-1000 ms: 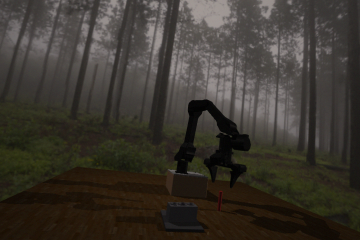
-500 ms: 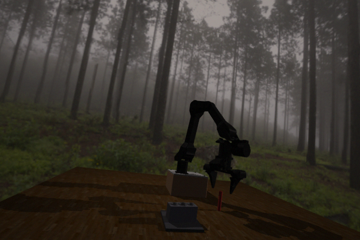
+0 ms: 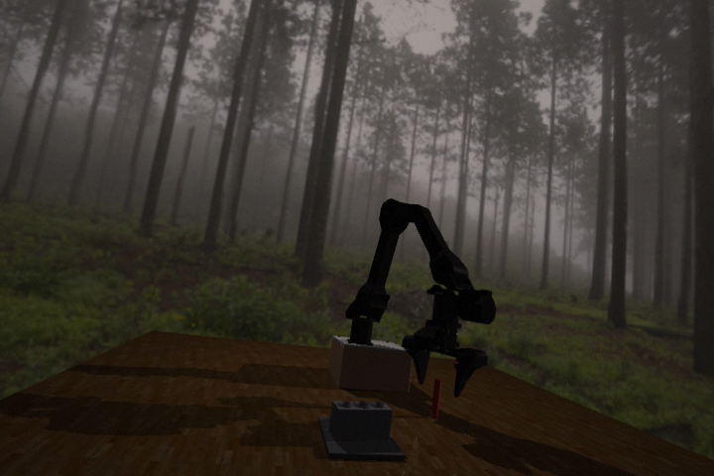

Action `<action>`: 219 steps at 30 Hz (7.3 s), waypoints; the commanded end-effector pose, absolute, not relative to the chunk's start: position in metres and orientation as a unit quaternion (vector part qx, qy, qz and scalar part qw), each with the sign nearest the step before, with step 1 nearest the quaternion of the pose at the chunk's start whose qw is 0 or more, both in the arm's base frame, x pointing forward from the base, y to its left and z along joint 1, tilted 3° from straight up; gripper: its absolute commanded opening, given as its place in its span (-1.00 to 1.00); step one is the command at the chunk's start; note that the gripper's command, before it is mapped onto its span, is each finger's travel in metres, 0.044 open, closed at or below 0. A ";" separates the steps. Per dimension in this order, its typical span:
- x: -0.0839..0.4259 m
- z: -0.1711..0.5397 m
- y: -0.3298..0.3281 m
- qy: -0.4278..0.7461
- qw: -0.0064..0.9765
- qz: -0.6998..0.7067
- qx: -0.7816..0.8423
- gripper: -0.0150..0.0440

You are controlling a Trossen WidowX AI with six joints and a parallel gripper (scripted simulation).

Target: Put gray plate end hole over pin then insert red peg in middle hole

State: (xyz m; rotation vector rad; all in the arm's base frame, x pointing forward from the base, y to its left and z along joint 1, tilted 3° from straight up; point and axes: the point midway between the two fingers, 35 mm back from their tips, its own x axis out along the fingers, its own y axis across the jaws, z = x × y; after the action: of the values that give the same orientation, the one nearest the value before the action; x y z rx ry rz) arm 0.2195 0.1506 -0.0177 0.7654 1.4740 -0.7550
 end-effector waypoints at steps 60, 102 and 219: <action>0.226 0.040 0.152 0.640 0.610 -0.329 0.333 -0.49; 0.305 0.037 0.082 0.629 0.611 -0.335 0.345 -0.49; 0.363 0.019 -0.038 0.633 0.617 -0.332 0.331 -0.49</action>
State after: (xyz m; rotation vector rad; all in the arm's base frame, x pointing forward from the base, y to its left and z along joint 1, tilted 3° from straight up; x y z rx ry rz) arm 0.3626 -0.0384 0.0181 0.7614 1.4571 -0.7646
